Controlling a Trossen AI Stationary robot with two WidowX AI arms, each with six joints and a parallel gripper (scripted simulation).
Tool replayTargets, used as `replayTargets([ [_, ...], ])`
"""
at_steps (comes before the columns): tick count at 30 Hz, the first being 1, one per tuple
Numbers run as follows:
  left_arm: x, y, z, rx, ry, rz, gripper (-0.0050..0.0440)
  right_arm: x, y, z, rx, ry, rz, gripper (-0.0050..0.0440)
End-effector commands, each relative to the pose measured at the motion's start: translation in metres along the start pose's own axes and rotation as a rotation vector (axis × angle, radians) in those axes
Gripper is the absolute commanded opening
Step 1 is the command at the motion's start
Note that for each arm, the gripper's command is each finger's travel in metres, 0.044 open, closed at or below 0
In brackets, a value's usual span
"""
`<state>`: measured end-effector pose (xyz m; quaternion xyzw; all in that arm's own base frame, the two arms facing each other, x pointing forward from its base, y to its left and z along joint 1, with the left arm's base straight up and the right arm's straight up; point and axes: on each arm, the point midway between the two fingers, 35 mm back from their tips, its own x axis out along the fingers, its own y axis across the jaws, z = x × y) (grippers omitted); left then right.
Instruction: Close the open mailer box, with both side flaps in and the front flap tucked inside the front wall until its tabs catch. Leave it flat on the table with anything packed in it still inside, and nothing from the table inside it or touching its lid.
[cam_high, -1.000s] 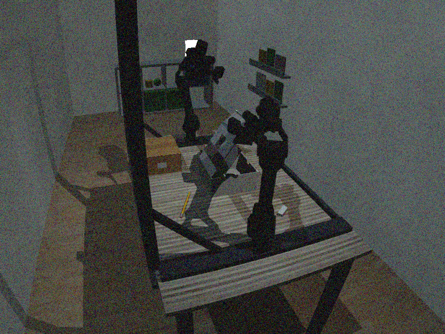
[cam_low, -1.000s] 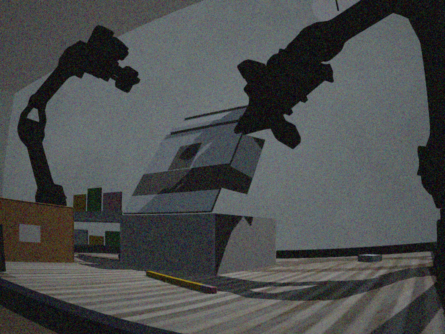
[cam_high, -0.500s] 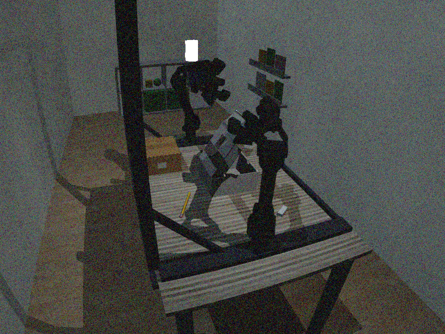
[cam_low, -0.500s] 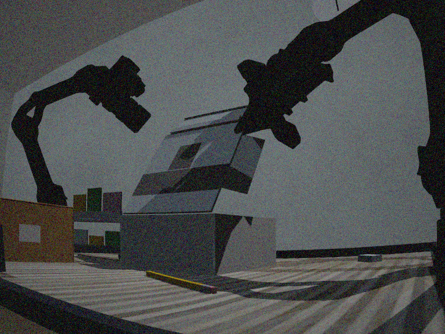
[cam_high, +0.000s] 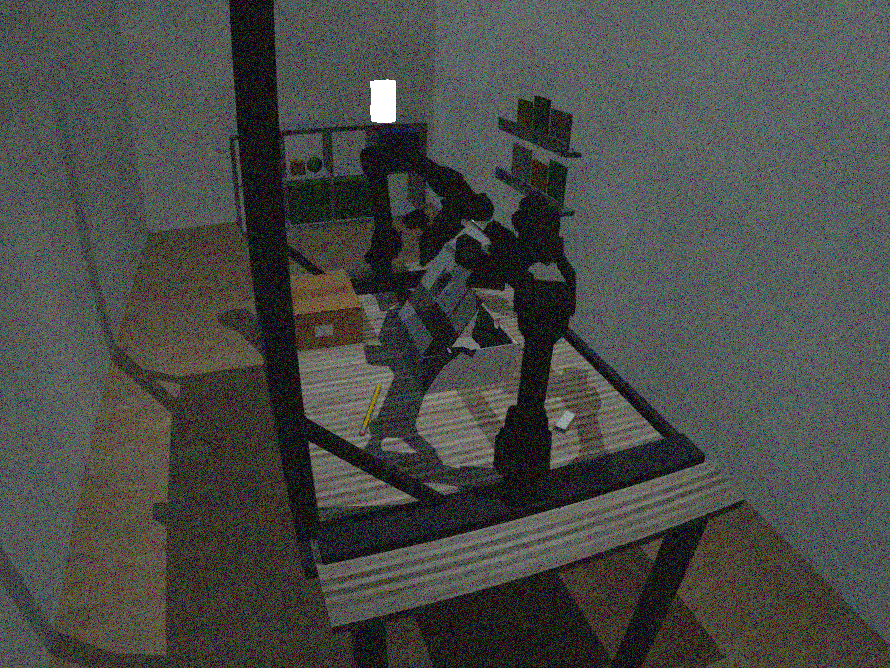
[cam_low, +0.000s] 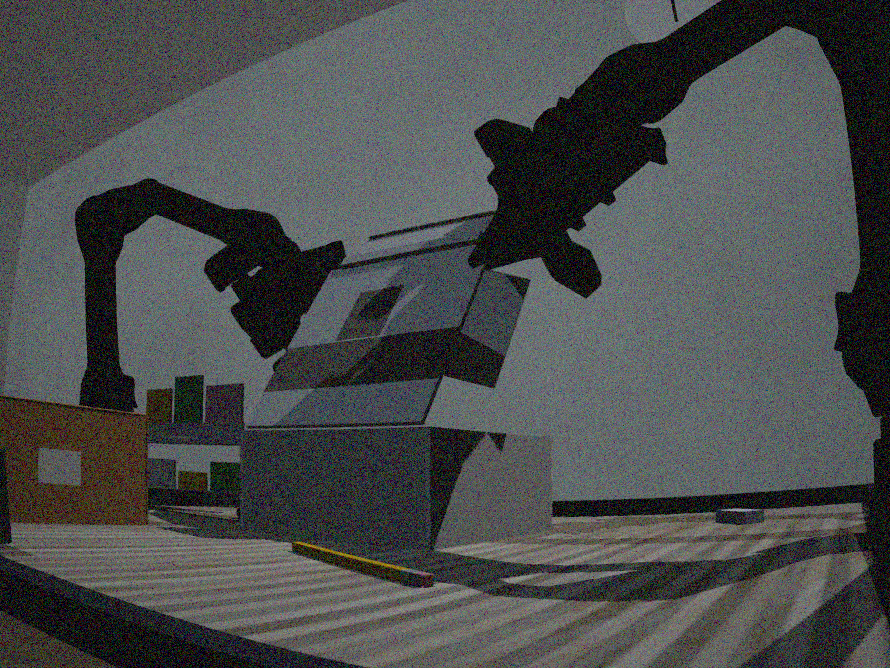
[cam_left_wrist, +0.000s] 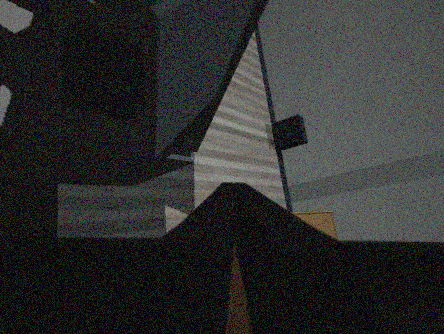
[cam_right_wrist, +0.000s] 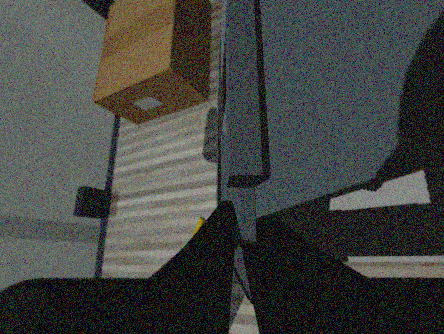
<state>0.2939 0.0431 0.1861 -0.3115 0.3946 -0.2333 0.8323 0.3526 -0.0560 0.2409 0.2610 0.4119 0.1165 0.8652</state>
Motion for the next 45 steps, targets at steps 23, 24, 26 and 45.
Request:
replayTargets([
  [23, 0.023, 0.013, 0.004, 0.012, 0.026, -0.076, -0.0050, -0.006, 0.009, 0.007, -0.036, -0.027, 0.001, -0.0050],
  [24, 0.023, 0.015, 0.005, 0.012, 0.024, -0.076, -0.0050, -0.006, 0.009, 0.007, -0.036, -0.027, 0.001, -0.0050],
  [26, 0.023, 0.015, 0.005, 0.012, 0.024, -0.076, -0.0050, -0.006, 0.009, 0.007, -0.036, -0.027, 0.001, -0.0050],
  [45, 0.023, 0.024, 0.012, 0.027, 0.018, -0.078, -0.0050, -0.006, 0.009, 0.007, -0.036, -0.027, 0.001, -0.0050],
])
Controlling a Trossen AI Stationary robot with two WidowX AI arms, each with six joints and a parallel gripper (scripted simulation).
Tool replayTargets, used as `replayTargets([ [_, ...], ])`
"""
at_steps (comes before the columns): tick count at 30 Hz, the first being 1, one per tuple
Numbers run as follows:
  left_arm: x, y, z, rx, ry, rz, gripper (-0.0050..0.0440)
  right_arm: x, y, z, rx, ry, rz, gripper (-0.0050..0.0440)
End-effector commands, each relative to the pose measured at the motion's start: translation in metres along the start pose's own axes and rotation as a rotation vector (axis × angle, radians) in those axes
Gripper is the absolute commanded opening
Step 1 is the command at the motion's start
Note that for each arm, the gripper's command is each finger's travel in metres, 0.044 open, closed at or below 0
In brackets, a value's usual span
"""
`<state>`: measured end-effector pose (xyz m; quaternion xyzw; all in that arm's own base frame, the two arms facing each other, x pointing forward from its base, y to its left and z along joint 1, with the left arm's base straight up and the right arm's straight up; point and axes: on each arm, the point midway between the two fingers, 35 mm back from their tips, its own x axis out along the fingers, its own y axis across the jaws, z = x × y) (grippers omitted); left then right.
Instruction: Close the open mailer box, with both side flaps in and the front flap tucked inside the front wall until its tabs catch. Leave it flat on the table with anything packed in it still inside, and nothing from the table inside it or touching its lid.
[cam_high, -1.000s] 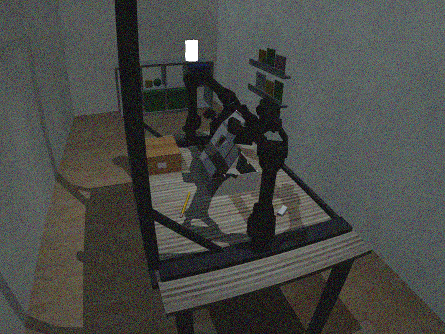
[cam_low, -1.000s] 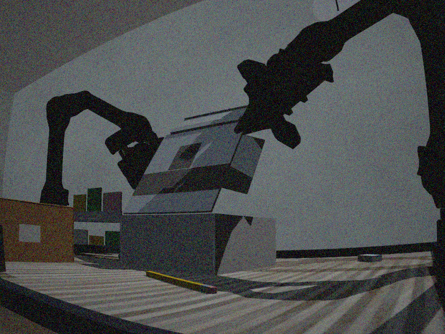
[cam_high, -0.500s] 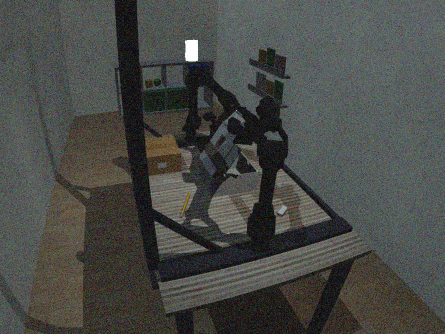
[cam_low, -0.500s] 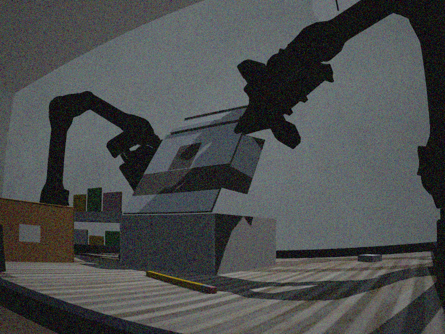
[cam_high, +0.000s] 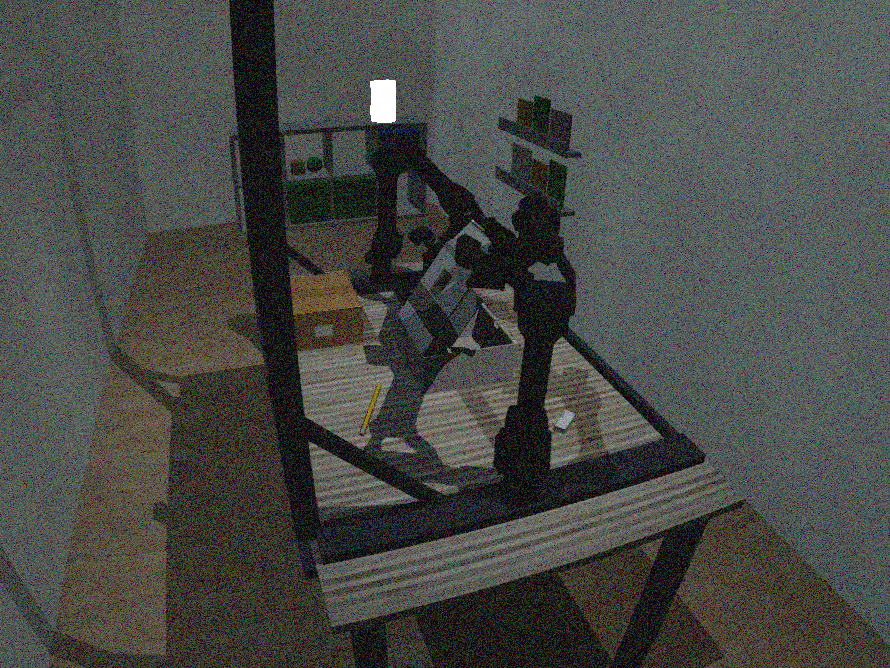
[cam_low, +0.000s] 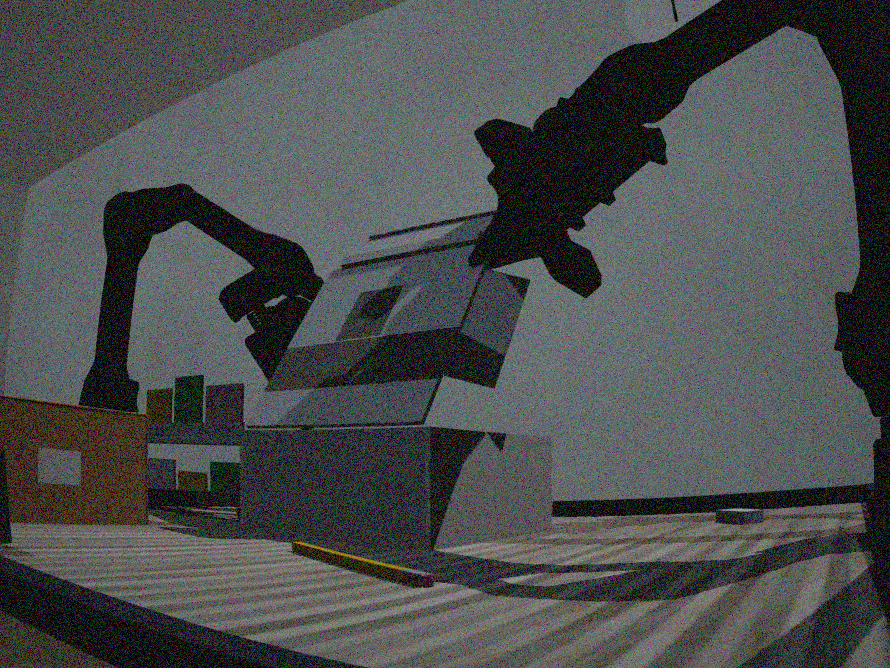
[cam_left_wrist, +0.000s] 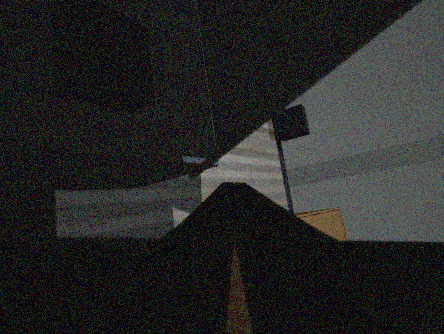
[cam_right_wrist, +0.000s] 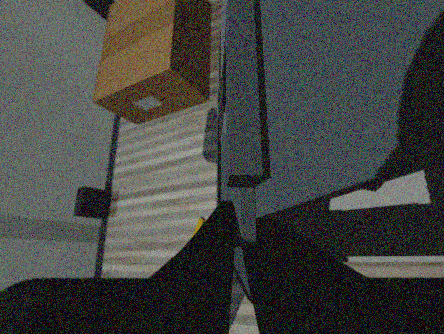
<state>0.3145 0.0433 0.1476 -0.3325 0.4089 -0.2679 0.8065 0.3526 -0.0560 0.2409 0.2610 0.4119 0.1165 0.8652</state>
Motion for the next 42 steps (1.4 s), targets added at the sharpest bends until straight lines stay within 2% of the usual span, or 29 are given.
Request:
replayTargets([
  [1, -0.008, -0.007, 0.012, 0.057, -0.035, 0.000, -0.0050, -0.006, 0.009, 0.007, -0.036, -0.027, 0.001, -0.0050],
  [4, -0.004, -0.007, 0.005, 0.053, -0.029, -0.002, -0.0050, -0.006, 0.009, 0.007, -0.036, -0.027, 0.001, -0.0050],
  [12, -0.004, -0.007, 0.005, 0.053, -0.031, -0.001, -0.0050, -0.006, 0.009, 0.007, -0.036, -0.027, 0.001, -0.0050],
  [42, 0.003, -0.001, 0.026, 0.051, -0.029, 0.003, -0.0050, -0.006, 0.009, 0.007, -0.036, -0.027, 0.001, -0.0050],
])
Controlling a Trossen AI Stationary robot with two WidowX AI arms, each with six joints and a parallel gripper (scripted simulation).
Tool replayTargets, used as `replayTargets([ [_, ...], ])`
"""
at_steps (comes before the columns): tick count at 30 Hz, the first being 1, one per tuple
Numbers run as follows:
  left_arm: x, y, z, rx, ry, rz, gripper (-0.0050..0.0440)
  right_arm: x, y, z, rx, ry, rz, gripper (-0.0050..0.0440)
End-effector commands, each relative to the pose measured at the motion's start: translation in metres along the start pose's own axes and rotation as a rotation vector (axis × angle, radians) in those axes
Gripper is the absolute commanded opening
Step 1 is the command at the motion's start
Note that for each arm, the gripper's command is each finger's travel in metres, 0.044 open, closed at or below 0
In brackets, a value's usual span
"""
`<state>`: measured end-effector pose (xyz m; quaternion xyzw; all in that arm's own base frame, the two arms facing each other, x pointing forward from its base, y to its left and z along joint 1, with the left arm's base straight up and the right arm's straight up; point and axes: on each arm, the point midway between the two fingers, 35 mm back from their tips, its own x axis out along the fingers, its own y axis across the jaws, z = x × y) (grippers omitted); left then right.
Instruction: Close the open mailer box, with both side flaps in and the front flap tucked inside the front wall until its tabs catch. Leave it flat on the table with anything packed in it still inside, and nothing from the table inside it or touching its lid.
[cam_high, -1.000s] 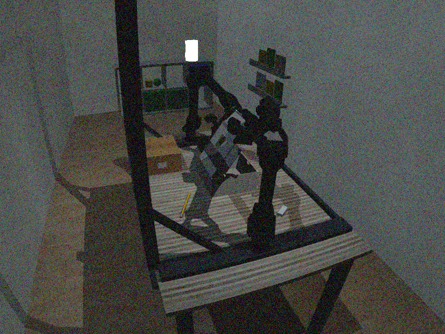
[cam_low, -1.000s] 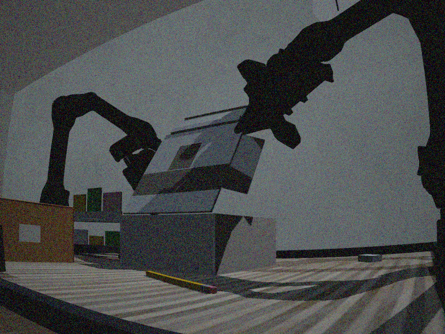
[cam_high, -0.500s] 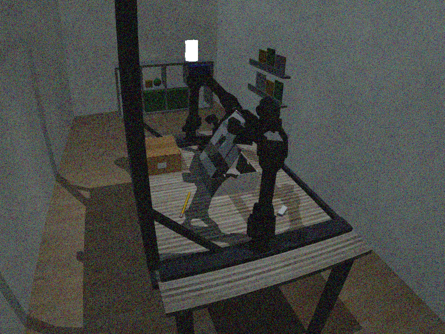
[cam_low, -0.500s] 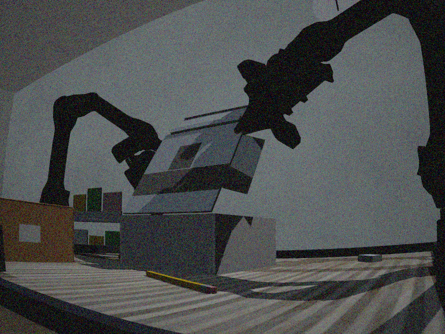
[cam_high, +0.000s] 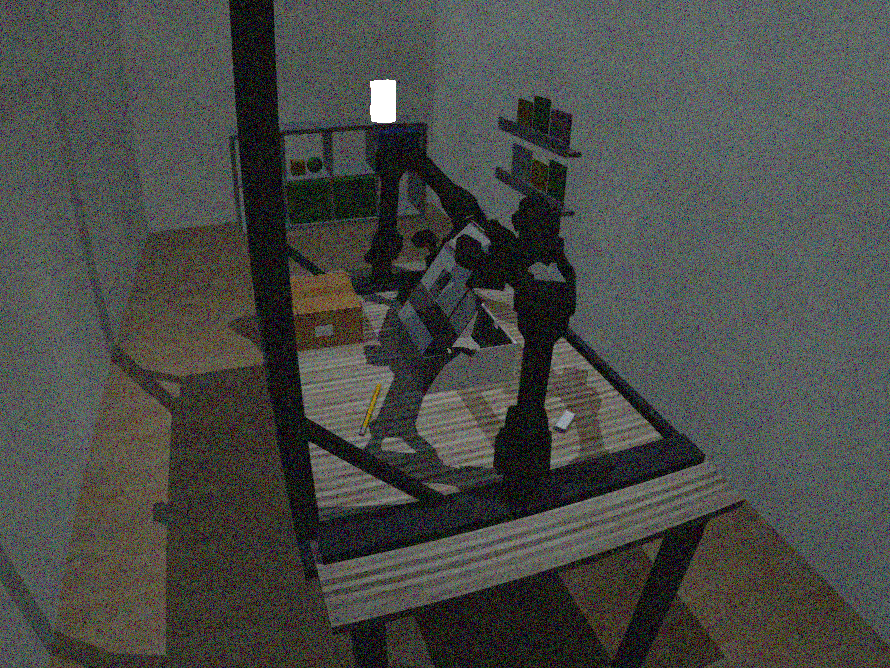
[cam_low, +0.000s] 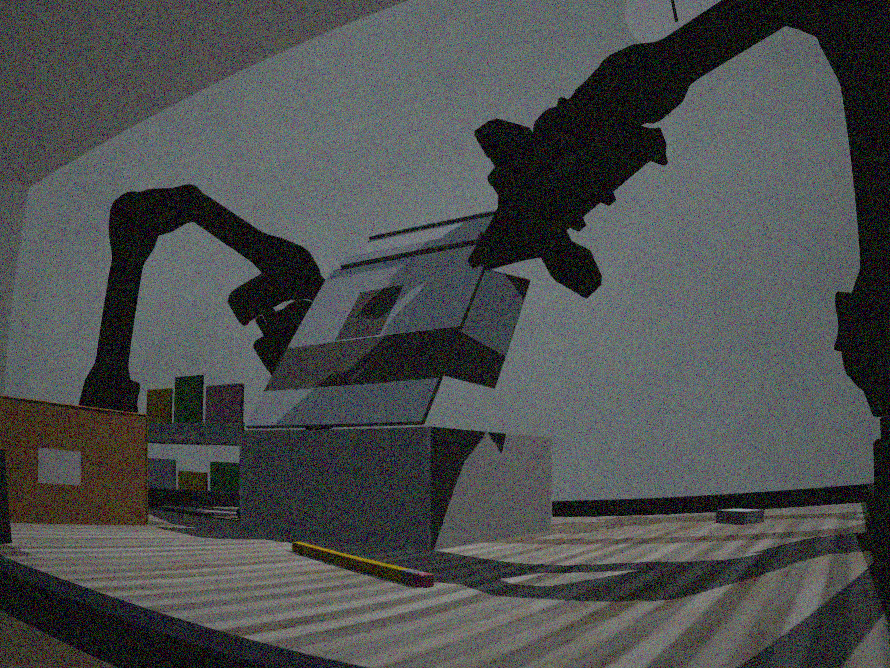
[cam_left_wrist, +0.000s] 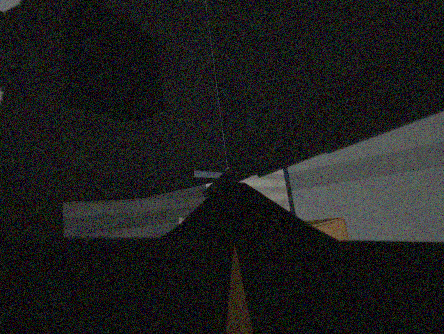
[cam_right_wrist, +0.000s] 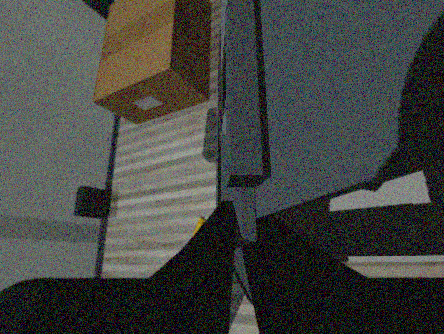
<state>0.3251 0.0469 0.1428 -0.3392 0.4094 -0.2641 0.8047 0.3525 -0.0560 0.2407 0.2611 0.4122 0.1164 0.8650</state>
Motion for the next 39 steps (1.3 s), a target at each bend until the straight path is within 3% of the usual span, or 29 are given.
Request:
replayTargets([
  [1, -0.002, -0.009, 0.018, 0.067, -0.025, 0.003, -0.0050, -0.006, 0.009, 0.007, -0.036, -0.028, 0.001, -0.0050],
  [39, 0.006, -0.006, 0.039, 0.069, -0.027, 0.000, -0.0050, -0.006, 0.009, 0.007, -0.036, -0.028, 0.001, -0.0050],
])
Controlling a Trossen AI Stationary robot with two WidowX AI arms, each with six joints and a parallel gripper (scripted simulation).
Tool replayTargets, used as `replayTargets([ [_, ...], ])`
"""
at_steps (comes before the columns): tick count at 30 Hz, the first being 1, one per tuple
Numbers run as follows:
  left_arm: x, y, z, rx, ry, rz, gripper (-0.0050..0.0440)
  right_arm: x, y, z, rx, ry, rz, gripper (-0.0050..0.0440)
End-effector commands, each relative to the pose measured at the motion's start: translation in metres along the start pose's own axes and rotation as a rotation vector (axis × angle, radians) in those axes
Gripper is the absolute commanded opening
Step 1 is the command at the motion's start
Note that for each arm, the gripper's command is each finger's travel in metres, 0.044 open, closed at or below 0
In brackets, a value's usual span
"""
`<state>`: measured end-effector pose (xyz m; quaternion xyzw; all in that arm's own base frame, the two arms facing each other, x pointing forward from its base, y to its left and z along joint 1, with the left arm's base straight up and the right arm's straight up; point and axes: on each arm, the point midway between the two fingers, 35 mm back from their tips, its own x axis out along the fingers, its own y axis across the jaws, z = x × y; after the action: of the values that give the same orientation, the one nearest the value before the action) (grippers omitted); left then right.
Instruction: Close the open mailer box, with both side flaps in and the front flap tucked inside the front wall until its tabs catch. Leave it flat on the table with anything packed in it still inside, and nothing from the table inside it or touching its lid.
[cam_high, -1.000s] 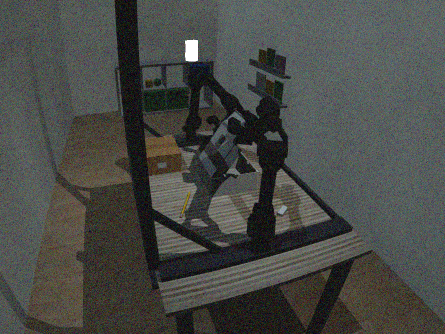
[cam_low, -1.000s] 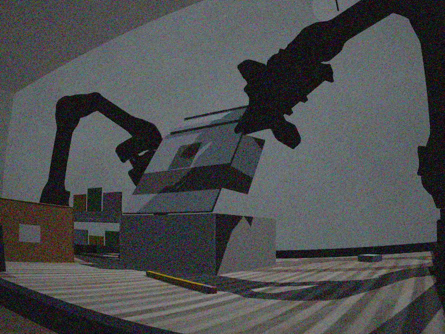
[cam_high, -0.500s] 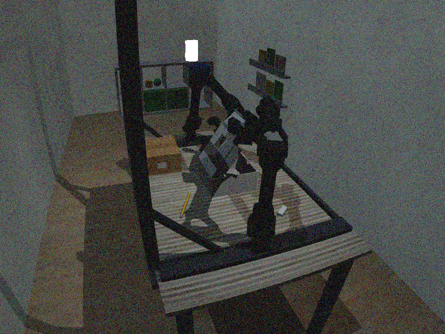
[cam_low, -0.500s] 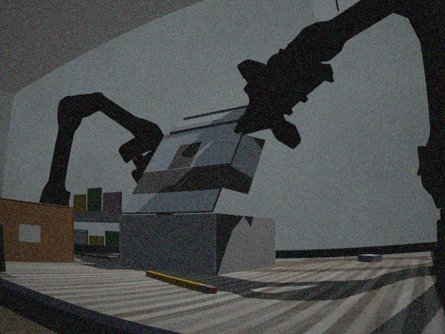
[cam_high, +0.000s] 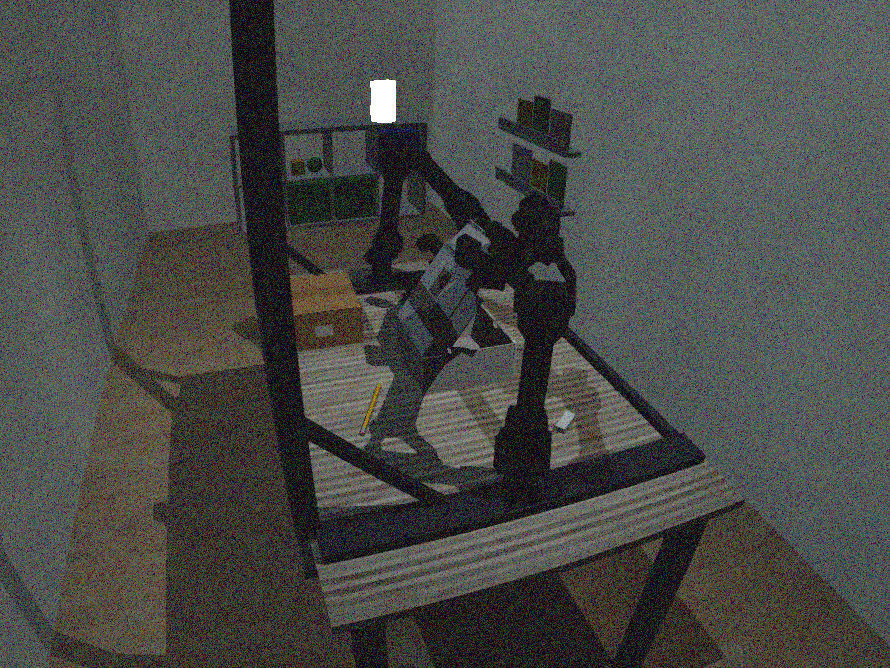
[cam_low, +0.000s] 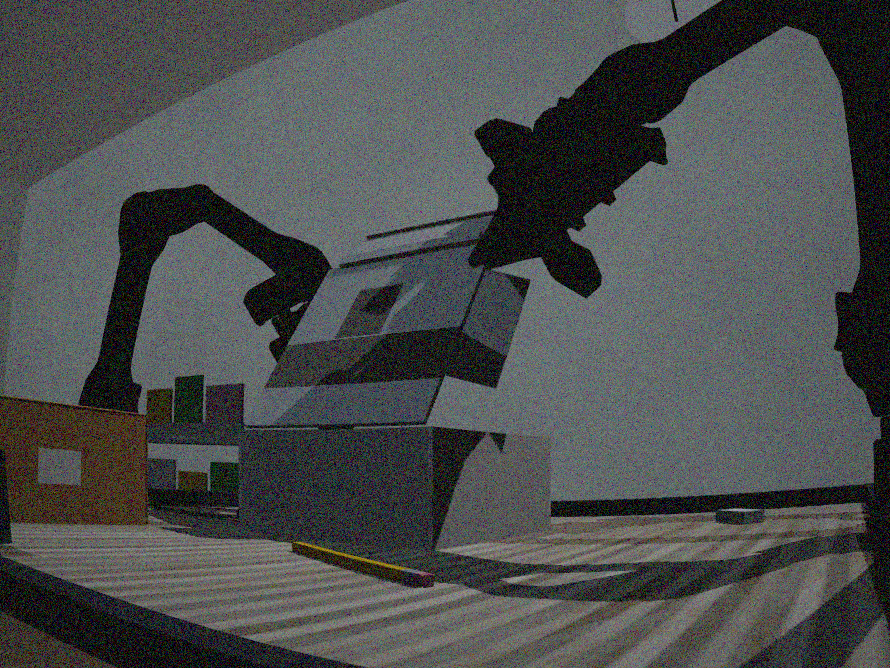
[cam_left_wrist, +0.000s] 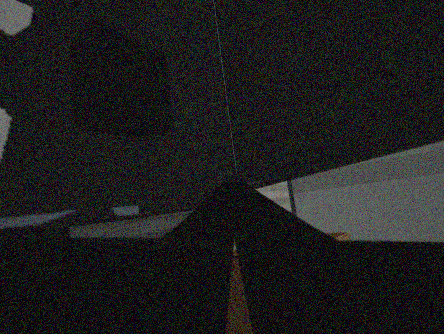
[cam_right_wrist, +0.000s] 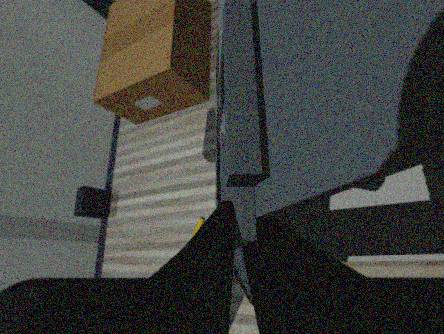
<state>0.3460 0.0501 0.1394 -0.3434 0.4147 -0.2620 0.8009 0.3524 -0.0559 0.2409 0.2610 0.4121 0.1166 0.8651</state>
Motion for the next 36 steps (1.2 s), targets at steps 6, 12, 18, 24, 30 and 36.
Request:
replayTargets([
  [6, -0.003, -0.013, 0.024, 0.083, -0.035, -0.001, -0.0050, -0.006, 0.008, 0.007, -0.036, -0.028, 0.000, -0.0050],
  [12, -0.013, -0.018, 0.000, 0.086, -0.040, -0.002, -0.0050, -0.006, 0.008, 0.007, -0.036, -0.028, 0.000, -0.0050],
  [18, -0.026, -0.025, -0.016, 0.084, -0.039, -0.001, -0.0050, -0.006, 0.008, 0.007, -0.036, -0.028, 0.000, -0.0050],
  [24, -0.024, -0.024, -0.017, 0.081, -0.035, -0.004, -0.0050, -0.006, 0.008, 0.007, -0.036, -0.028, 0.000, -0.0050],
  [30, -0.024, -0.024, -0.017, 0.081, -0.035, -0.004, -0.0050, -0.006, 0.008, 0.007, -0.036, -0.028, 0.000, -0.0050],
  [36, -0.021, -0.021, -0.009, 0.079, -0.033, -0.003, -0.0050, -0.006, 0.008, 0.007, -0.036, -0.028, 0.000, -0.0050],
])
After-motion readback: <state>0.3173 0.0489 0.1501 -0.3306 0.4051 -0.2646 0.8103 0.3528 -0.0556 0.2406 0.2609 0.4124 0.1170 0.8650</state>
